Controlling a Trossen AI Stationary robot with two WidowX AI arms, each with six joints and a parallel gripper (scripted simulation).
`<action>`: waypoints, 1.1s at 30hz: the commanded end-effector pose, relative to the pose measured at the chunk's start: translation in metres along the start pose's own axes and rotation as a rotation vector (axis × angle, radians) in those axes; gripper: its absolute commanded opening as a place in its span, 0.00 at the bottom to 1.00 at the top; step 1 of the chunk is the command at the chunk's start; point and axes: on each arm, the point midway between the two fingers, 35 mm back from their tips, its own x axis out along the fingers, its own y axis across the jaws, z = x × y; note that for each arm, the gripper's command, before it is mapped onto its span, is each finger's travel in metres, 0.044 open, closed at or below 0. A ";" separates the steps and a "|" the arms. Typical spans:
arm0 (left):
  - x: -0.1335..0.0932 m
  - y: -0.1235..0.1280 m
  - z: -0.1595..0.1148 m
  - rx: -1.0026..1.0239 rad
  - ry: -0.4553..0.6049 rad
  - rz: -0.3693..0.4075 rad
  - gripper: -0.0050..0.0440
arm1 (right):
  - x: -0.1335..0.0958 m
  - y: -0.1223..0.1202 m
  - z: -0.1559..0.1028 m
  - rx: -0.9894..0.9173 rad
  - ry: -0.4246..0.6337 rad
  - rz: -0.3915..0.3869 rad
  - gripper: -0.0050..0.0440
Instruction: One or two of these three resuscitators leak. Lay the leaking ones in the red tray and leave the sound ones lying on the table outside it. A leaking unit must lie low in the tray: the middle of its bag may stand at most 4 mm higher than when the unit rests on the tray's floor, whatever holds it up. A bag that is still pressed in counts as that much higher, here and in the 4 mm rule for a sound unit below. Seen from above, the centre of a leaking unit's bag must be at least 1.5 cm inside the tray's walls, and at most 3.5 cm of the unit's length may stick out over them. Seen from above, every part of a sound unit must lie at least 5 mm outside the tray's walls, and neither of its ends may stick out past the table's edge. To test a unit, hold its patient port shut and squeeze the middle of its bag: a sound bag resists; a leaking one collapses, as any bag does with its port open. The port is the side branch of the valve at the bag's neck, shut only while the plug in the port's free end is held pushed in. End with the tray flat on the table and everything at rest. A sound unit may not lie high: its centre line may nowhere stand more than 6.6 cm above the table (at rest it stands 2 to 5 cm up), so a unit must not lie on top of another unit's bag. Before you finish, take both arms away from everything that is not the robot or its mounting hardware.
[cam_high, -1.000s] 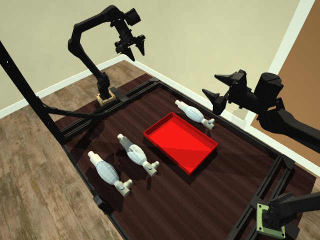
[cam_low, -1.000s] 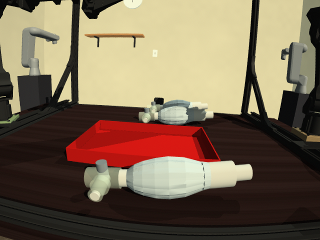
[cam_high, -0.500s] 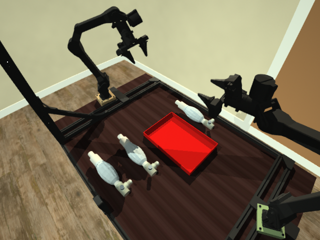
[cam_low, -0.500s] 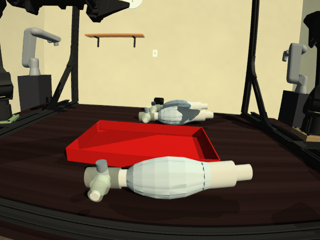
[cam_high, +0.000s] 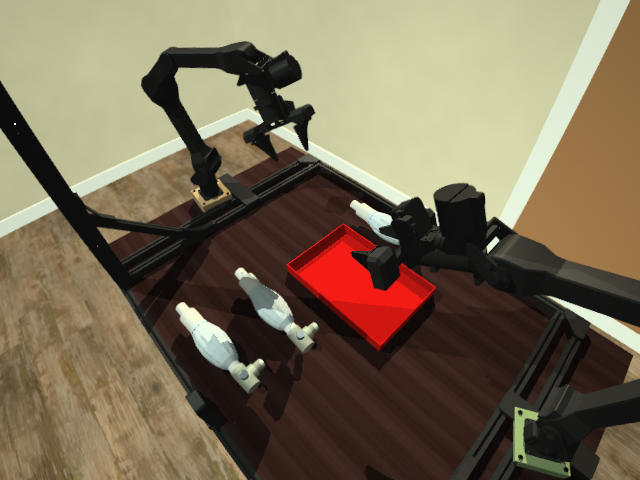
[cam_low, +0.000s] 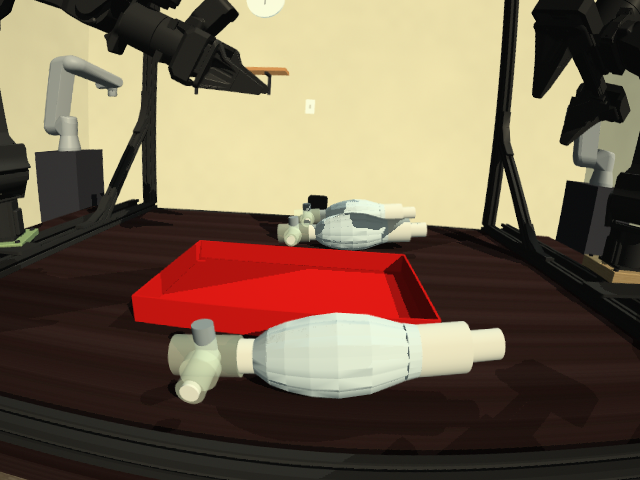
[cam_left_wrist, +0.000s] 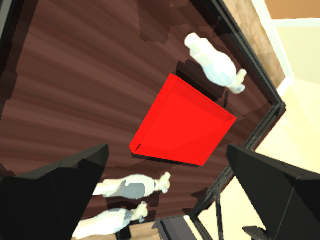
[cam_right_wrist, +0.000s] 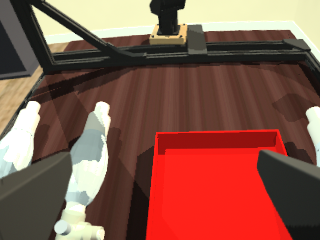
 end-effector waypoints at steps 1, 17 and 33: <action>0.021 0.002 -0.024 0.280 0.004 0.012 1.00 | 0.002 0.030 -0.026 0.029 0.113 0.003 1.00; 0.073 0.024 -0.123 1.262 0.017 -0.034 1.00 | -0.026 0.096 -0.104 0.011 0.421 -0.095 1.00; 0.094 0.066 -0.198 2.003 0.001 -0.132 1.00 | -0.035 0.102 -0.119 -0.030 0.495 -0.151 0.94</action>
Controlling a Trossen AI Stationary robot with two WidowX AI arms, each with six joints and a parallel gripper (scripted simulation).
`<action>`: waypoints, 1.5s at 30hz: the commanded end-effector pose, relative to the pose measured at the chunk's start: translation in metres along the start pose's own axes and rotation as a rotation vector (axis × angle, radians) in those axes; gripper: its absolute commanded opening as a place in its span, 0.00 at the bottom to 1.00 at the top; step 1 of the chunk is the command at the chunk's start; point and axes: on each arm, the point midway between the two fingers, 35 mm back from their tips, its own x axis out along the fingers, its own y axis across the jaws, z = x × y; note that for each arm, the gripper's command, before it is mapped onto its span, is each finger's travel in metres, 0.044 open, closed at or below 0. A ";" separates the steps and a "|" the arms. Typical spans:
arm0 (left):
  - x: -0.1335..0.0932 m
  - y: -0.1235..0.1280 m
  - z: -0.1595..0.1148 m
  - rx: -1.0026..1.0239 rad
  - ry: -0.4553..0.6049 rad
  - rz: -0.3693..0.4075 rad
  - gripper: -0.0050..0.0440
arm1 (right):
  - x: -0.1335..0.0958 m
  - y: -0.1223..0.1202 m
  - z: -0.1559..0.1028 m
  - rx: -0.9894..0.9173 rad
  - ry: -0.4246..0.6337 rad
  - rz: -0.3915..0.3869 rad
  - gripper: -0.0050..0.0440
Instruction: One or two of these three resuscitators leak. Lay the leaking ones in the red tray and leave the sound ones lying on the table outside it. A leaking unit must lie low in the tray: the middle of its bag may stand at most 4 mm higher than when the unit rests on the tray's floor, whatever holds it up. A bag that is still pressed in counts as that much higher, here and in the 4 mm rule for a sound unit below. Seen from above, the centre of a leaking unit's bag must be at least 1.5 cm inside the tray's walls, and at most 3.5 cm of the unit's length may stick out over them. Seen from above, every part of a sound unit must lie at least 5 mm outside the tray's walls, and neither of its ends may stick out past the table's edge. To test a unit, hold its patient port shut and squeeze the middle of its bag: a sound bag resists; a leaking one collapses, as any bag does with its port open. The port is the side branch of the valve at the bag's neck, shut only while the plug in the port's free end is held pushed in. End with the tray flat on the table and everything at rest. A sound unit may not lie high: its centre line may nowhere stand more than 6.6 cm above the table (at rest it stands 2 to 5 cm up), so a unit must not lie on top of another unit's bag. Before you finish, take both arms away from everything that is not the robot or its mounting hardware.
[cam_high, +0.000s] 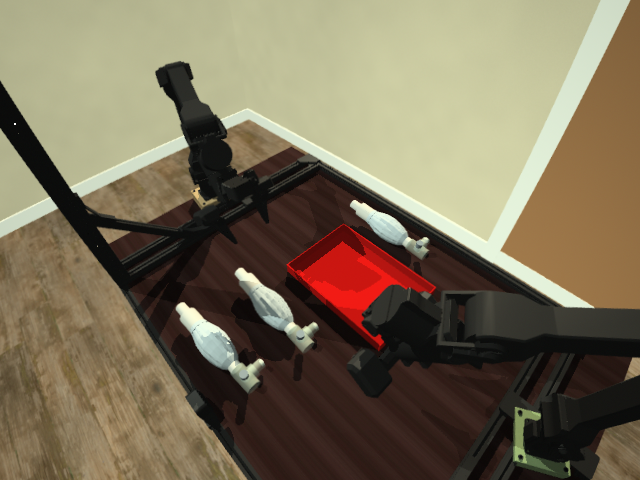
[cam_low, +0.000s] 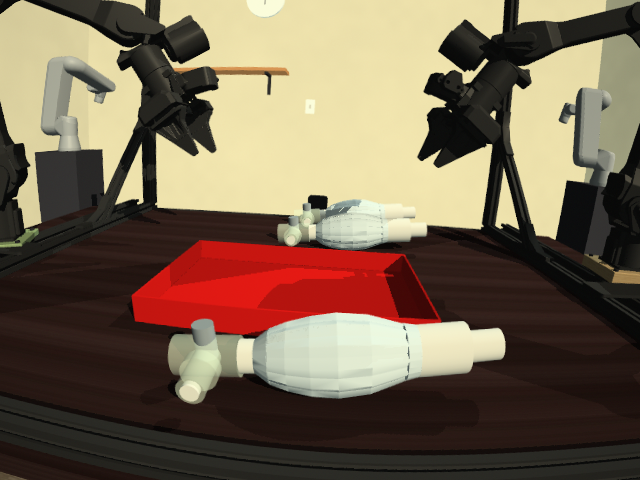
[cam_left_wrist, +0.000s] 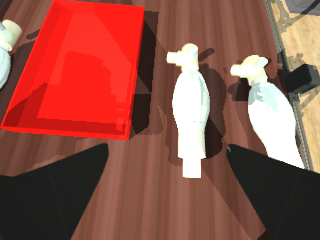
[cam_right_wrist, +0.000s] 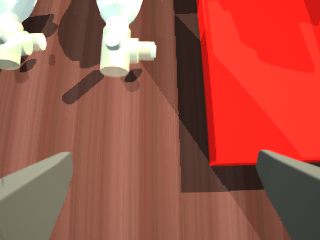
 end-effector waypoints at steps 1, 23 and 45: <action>0.000 0.001 0.000 -0.009 0.000 -0.001 1.00 | 0.010 -0.012 0.013 -0.001 0.014 -0.002 0.94; 0.000 0.001 0.001 -0.004 -0.003 0.001 1.00 | 0.084 -0.157 0.082 -0.001 0.063 0.008 0.94; 0.000 0.001 0.000 -0.004 -0.001 0.001 1.00 | 0.118 -0.337 0.082 -0.010 -0.011 0.018 0.94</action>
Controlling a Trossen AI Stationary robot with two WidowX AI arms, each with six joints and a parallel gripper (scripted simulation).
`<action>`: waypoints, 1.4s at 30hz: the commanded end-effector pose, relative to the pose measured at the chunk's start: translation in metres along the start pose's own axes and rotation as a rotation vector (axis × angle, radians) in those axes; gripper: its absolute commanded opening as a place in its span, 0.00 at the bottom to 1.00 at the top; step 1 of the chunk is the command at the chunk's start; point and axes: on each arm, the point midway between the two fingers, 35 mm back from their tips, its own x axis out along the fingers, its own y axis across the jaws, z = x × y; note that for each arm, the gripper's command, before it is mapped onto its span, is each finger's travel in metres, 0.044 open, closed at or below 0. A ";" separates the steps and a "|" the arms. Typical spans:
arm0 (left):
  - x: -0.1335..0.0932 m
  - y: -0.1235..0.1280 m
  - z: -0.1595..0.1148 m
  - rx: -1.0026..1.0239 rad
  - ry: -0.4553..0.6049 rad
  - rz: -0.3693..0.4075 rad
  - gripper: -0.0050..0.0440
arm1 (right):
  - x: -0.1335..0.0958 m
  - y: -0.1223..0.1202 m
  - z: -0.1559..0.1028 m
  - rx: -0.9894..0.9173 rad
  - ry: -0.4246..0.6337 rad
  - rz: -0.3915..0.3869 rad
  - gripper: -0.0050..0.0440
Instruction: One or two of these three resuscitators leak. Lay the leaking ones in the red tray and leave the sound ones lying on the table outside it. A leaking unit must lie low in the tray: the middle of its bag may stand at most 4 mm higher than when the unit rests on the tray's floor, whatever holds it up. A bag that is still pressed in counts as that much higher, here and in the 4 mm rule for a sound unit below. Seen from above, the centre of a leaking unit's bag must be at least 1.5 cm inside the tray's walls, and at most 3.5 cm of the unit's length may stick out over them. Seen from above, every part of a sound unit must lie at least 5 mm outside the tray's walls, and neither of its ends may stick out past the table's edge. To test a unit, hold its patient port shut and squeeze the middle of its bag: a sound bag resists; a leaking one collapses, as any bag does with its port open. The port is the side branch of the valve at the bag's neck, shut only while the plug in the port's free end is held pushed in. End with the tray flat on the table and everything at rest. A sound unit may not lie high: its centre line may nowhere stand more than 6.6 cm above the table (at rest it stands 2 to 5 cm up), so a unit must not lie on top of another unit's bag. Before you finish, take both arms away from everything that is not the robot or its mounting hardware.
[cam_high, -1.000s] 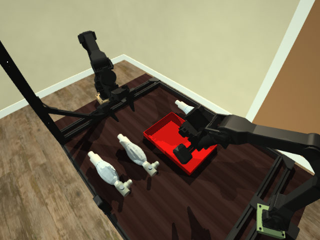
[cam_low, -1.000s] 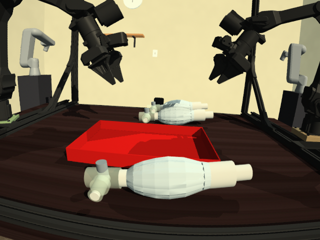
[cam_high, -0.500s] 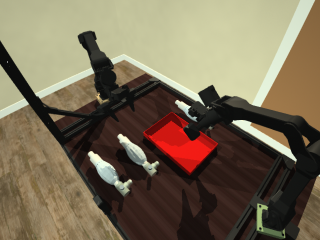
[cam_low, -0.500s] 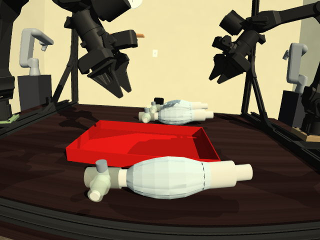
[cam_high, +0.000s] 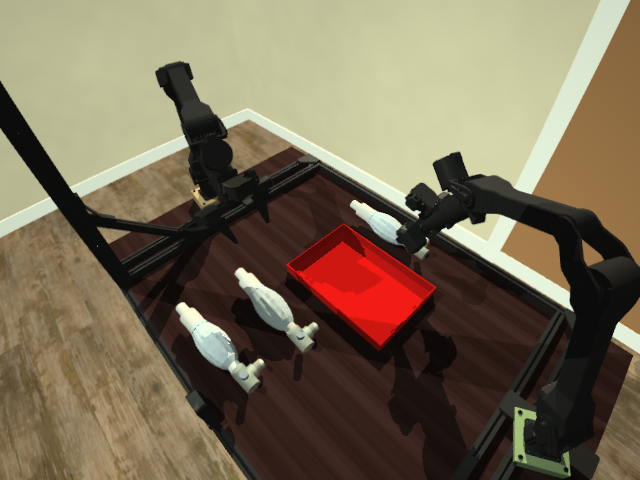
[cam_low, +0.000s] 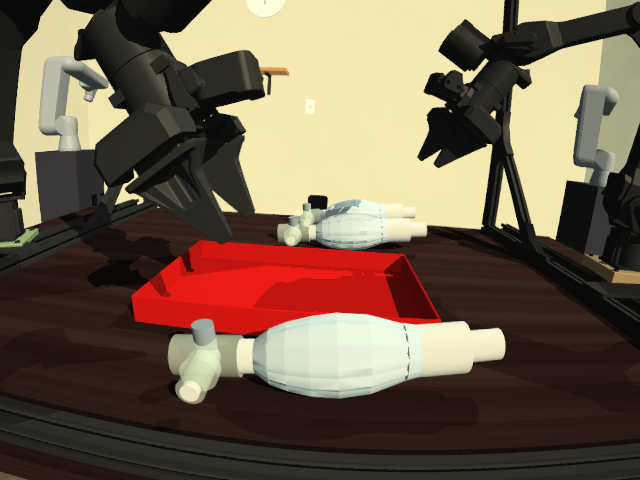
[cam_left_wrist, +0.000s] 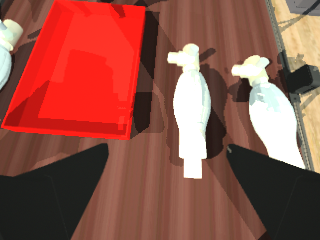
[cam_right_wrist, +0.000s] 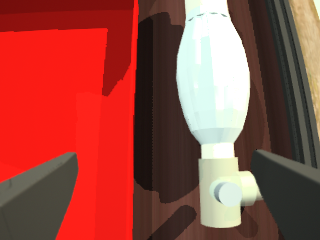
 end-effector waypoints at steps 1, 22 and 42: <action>0.000 0.000 0.000 -0.001 -0.001 -0.001 1.00 | 0.006 -0.035 -0.005 -0.007 -0.020 0.005 0.94; 0.000 0.000 0.000 0.000 0.000 -0.001 1.00 | 0.009 -0.066 -0.012 -0.013 -0.042 0.001 0.94; 0.059 0.106 0.099 0.020 0.042 0.016 1.00 | 0.004 -0.063 -0.013 -0.008 -0.038 -0.004 0.94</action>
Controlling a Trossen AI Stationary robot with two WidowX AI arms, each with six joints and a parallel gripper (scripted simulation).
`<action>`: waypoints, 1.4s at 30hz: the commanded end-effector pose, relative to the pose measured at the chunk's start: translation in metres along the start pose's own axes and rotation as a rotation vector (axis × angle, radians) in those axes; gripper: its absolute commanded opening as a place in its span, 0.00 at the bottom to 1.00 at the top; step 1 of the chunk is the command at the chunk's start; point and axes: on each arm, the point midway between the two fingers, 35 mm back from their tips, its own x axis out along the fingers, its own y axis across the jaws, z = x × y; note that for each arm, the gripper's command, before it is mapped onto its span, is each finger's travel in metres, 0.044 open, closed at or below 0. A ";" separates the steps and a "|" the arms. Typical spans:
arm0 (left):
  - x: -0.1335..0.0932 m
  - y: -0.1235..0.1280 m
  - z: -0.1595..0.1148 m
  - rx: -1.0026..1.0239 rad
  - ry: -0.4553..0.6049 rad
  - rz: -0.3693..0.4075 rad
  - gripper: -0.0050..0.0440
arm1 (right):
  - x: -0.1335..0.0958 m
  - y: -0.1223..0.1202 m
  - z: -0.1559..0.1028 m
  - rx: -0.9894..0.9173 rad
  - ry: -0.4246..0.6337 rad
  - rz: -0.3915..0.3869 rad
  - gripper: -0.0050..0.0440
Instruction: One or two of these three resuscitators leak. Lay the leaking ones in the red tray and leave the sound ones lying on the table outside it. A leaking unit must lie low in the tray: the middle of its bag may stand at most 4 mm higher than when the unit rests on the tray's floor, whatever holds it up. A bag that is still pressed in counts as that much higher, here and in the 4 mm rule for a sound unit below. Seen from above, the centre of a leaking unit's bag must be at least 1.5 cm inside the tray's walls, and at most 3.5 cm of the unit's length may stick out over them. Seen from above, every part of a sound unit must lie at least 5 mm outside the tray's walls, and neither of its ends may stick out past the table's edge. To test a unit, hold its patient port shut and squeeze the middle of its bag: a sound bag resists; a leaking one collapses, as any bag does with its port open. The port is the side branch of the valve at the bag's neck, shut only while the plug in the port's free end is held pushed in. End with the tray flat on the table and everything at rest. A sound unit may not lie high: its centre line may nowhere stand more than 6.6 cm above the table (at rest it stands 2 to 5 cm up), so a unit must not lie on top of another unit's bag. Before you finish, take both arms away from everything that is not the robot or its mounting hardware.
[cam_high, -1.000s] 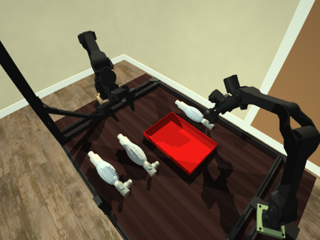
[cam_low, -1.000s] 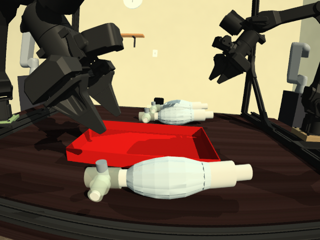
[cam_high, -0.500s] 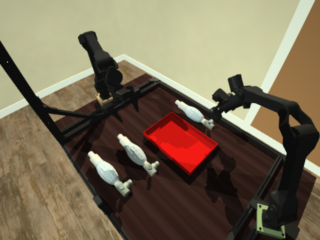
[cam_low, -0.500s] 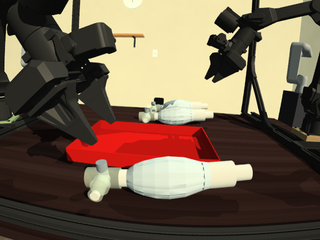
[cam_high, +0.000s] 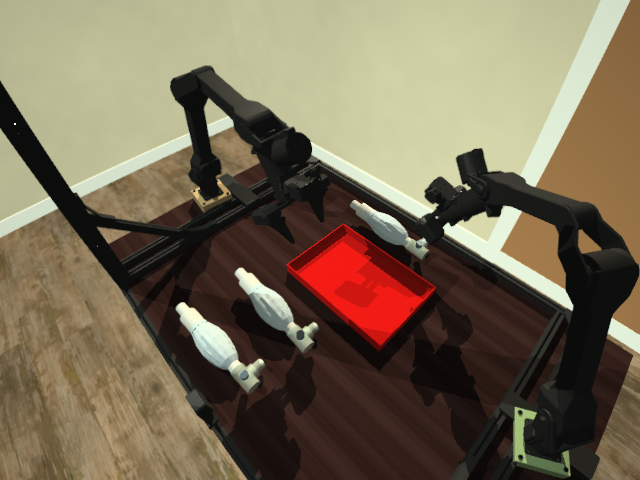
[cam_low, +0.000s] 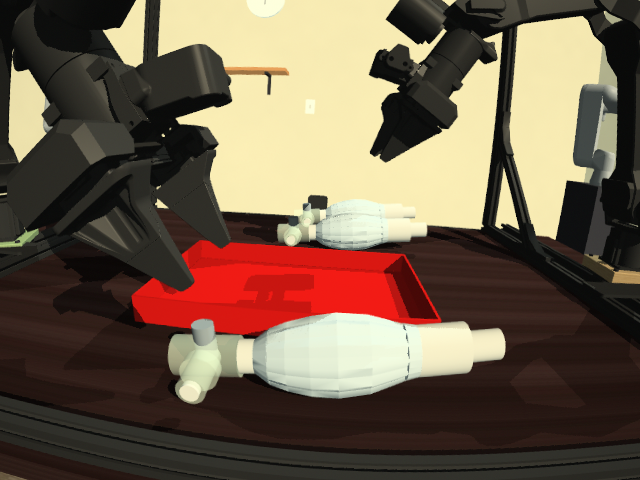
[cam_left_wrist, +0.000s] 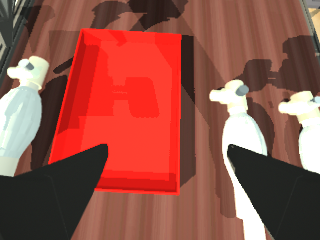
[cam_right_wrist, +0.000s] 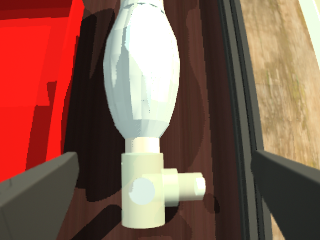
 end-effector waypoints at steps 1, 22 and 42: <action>0.015 0.034 0.019 -0.004 0.000 0.006 1.00 | 0.000 0.001 0.000 0.000 0.001 0.003 0.94; 0.067 0.208 0.045 0.015 -0.022 0.010 1.00 | 0.000 0.001 0.000 0.000 0.001 0.002 0.94; 0.077 0.255 0.037 0.000 -0.027 0.024 1.00 | 0.004 -0.002 0.001 0.000 0.000 0.001 0.94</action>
